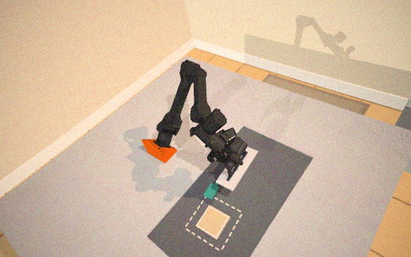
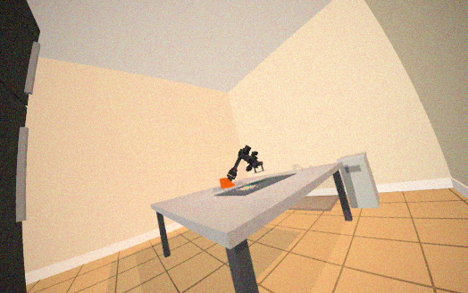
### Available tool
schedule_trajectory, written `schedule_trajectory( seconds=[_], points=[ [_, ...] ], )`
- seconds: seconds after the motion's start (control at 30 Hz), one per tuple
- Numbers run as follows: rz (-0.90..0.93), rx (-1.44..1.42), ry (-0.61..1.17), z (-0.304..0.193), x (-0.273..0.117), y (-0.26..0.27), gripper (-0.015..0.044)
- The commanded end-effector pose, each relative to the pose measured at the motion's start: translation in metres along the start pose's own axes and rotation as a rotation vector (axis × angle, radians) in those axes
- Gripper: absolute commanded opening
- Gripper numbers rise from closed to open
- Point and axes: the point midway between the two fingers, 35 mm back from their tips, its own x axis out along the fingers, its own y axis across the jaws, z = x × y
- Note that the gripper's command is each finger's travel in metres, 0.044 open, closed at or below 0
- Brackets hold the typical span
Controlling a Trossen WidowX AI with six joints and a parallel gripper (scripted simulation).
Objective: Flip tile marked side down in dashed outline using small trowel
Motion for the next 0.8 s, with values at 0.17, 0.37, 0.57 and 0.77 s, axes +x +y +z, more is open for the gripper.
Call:
schedule_trajectory(
  seconds=[0.17, 0.37, 0.57, 0.77],
  points=[
    [-0.006, 0.005, 0.007, -0.001, -0.001, -0.002, 0.0000],
    [-0.001, 0.000, 0.001, 0.000, 0.000, 0.000, 0.0000],
    [0.008, 0.019, 0.006, 0.001, 0.002, -0.001, 0.0000],
    [0.069, 0.180, 0.064, 0.012, 0.023, -0.011, 0.0000]
  ],
)
